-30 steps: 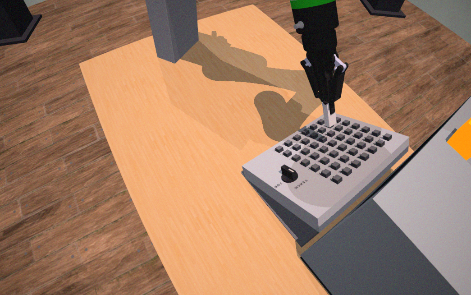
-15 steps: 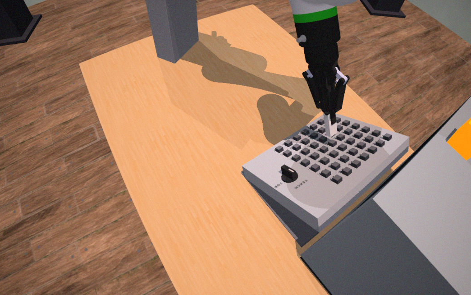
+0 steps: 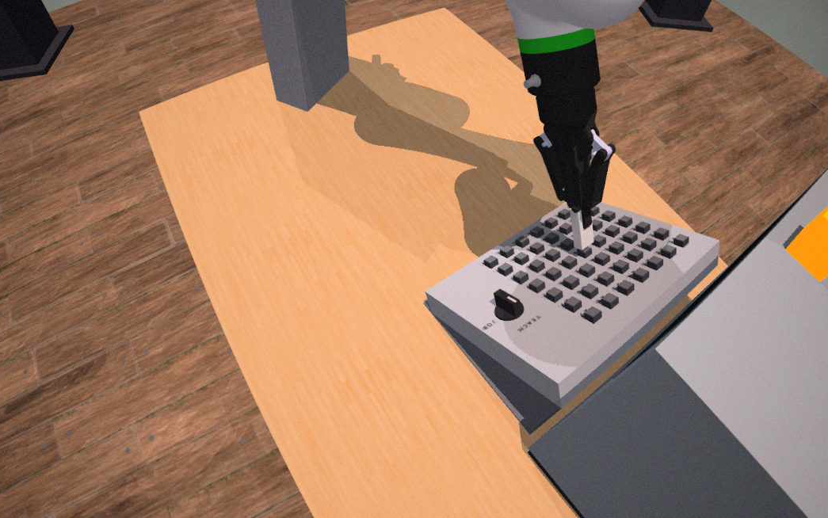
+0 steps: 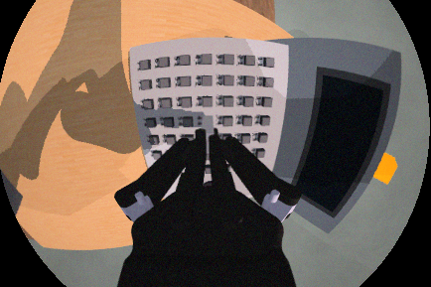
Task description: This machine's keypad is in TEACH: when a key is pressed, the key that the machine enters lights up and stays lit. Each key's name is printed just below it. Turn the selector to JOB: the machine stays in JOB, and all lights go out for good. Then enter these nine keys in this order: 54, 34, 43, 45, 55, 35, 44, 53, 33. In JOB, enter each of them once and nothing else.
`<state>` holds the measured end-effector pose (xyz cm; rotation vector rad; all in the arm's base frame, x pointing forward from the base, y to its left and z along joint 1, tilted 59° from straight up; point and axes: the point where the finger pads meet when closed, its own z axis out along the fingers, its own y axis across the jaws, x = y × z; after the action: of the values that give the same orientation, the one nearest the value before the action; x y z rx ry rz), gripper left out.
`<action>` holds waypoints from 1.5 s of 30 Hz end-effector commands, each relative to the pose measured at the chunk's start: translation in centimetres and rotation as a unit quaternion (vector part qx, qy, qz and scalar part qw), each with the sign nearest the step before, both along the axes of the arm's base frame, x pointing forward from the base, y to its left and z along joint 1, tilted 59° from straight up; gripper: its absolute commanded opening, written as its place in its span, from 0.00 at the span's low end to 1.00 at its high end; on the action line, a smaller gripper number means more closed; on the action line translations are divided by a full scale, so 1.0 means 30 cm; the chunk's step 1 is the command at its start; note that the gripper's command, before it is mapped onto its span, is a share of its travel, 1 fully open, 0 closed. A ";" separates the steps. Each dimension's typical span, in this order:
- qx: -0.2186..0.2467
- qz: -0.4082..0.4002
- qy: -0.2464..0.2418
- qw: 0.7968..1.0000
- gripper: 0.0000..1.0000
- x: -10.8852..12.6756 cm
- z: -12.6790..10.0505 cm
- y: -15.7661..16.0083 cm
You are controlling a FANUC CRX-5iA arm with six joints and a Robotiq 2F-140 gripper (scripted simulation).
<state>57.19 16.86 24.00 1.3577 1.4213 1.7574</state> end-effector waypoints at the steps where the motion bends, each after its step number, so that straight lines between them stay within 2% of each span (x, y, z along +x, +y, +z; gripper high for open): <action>1: 0.000 0.000 0.000 1.000 0.00 0.001 -0.002 0.001; 45: 0.000 0.000 0.000 1.000 0.00 0.032 -0.003 0.015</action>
<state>58.03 17.28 23.91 1.3584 1.4224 1.7575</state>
